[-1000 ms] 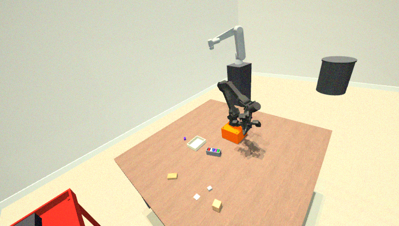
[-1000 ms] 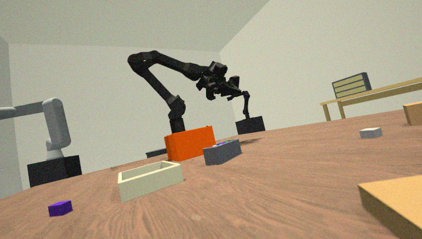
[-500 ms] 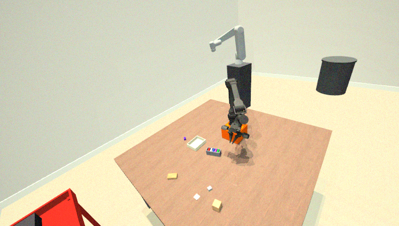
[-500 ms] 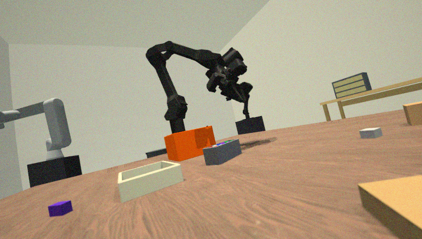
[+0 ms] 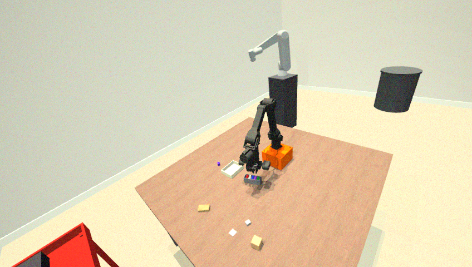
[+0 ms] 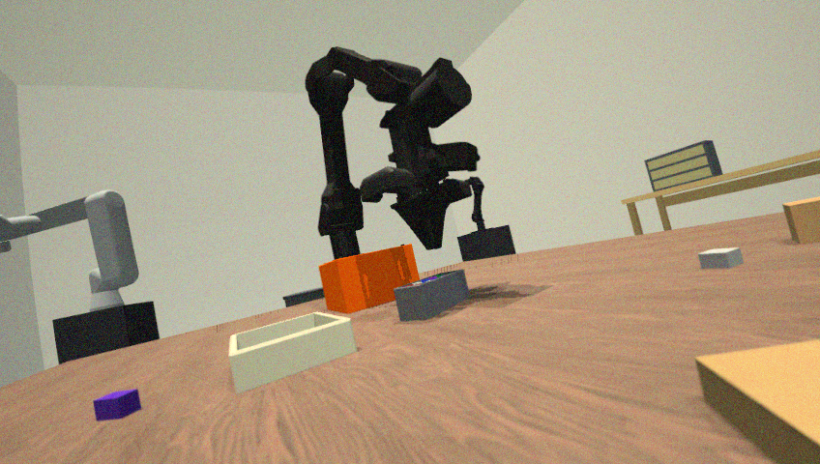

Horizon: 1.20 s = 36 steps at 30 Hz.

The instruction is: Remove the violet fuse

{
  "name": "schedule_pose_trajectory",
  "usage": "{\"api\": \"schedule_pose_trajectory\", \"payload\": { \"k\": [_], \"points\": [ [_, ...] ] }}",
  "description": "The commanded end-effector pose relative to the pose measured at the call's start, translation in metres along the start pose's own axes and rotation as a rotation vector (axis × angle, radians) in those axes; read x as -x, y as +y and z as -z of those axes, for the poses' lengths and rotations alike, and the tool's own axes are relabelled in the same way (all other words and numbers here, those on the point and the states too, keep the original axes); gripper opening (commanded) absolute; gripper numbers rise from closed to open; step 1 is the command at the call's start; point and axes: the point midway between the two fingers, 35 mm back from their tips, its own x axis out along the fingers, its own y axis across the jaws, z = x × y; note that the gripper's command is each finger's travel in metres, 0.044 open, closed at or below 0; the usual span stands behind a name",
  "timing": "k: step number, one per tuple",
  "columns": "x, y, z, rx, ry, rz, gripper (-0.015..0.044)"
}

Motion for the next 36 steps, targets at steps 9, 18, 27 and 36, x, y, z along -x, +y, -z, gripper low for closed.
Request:
{"api": "schedule_pose_trajectory", "payload": {
  "k": [9, 18, 27, 36],
  "points": [
    [-0.006, -0.004, 0.000, 0.021, 0.018, -0.047, 0.0066],
    [-0.015, -0.004, 0.000, 0.021, 0.018, -0.047, 0.0066],
    [-0.024, -0.003, 0.001, 0.021, 0.018, -0.047, 0.0066],
    [-0.033, -0.003, 0.002, 0.021, 0.018, -0.047, 0.0066]
  ]
}}
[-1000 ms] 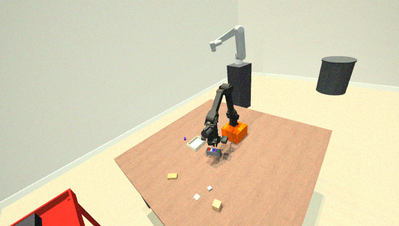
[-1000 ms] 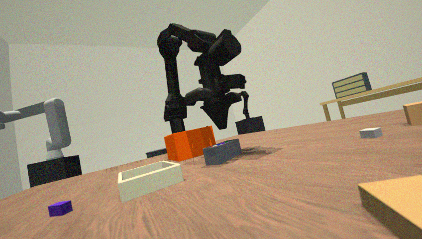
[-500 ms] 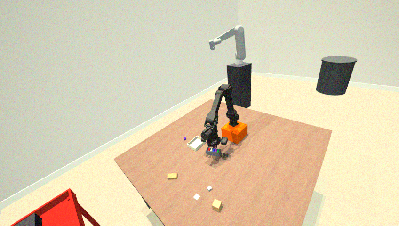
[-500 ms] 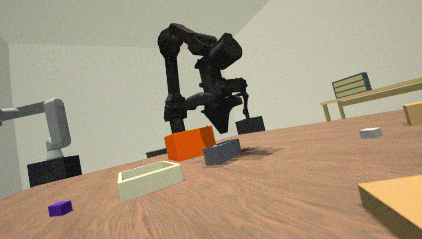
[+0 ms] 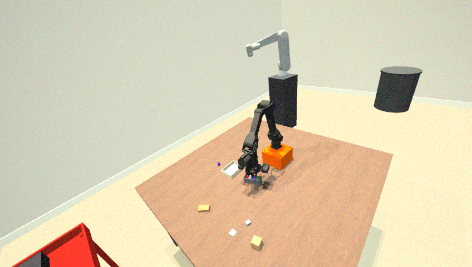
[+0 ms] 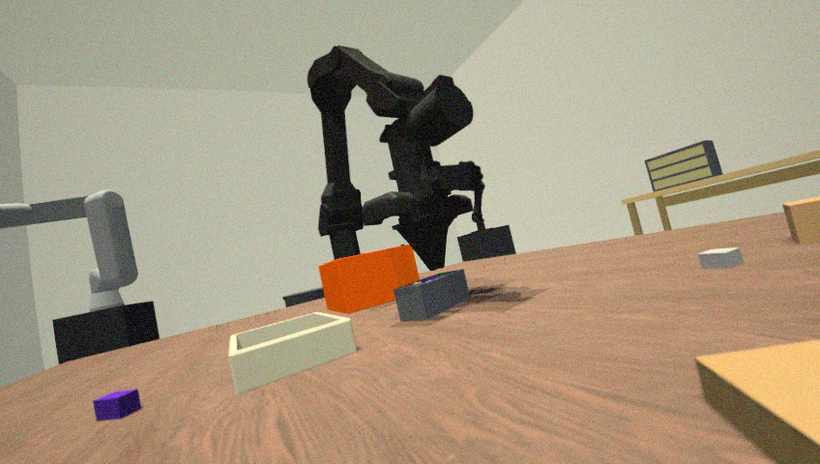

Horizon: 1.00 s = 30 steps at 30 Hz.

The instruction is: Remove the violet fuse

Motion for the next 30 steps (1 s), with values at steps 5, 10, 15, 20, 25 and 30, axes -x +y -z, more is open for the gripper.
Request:
{"api": "schedule_pose_trajectory", "payload": {
  "k": [5, 10, 15, 20, 25, 30],
  "points": [
    [-0.006, 0.001, 0.001, 0.003, 0.002, -0.005, 0.0066],
    [-0.006, 0.001, 0.001, 0.003, 0.002, -0.005, 0.0066],
    [-0.006, 0.001, 0.001, 0.003, 0.002, -0.005, 0.0066],
    [-0.010, 0.001, 0.001, 0.003, 0.002, -0.005, 0.0066],
    [-0.014, 0.001, 0.001, 0.003, 0.002, -0.005, 0.0066],
    [-0.016, 0.001, 0.001, 0.003, 0.002, -0.005, 0.0066]
  ]
}}
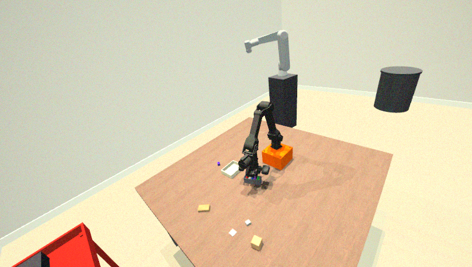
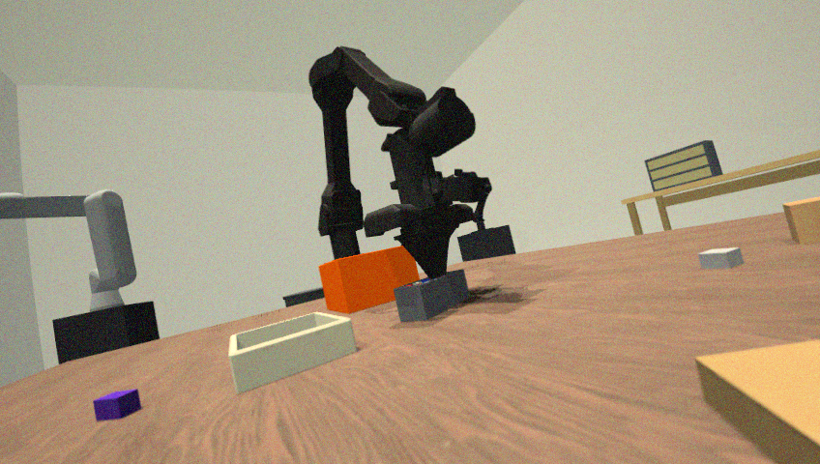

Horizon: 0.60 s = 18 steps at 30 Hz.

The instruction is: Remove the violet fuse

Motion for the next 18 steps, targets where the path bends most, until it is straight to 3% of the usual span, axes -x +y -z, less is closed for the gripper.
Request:
{"api": "schedule_pose_trajectory", "payload": {
  "k": [1, 11, 18],
  "points": [
    [-0.0015, 0.0006, -0.0001, 0.002, -0.001, -0.004, 0.0066],
    [-0.0004, 0.0000, 0.0001, 0.000, 0.001, 0.000, 0.0000],
    [0.0008, 0.0000, 0.0000, 0.000, 0.000, 0.000, 0.0000]
  ]
}}
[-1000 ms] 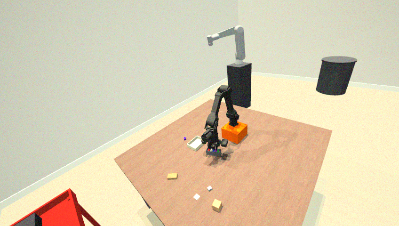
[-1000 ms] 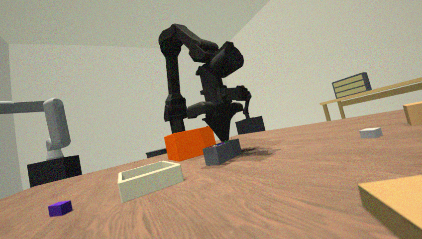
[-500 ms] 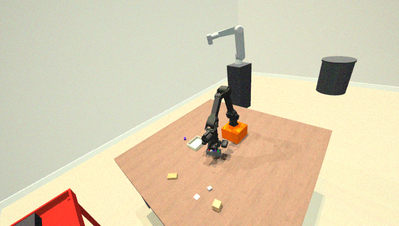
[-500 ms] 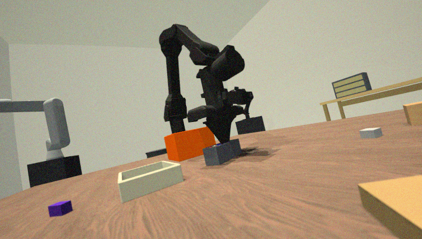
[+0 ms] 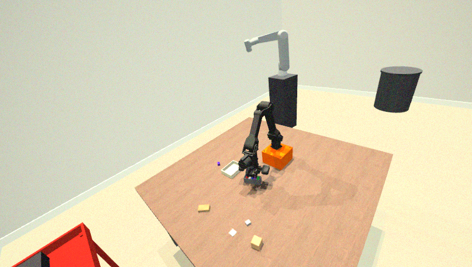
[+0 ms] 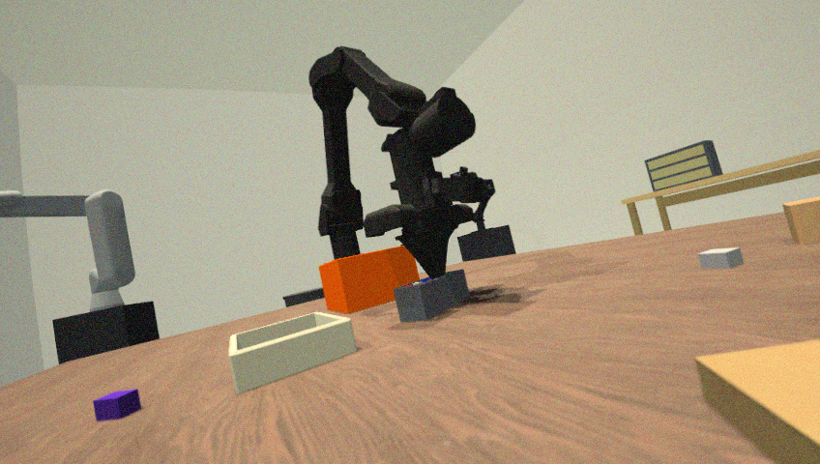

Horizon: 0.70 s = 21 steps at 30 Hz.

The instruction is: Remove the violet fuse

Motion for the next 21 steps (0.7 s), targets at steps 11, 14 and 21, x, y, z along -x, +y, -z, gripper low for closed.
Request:
{"api": "schedule_pose_trajectory", "payload": {
  "k": [11, 14, 21],
  "points": [
    [0.0066, -0.0001, -0.0004, 0.000, 0.000, -0.001, 0.0000],
    [0.0081, -0.0001, -0.0005, 0.000, 0.000, -0.001, 0.0000],
    [0.0115, -0.0002, -0.0007, 0.000, 0.000, -0.001, 0.0000]
  ]
}}
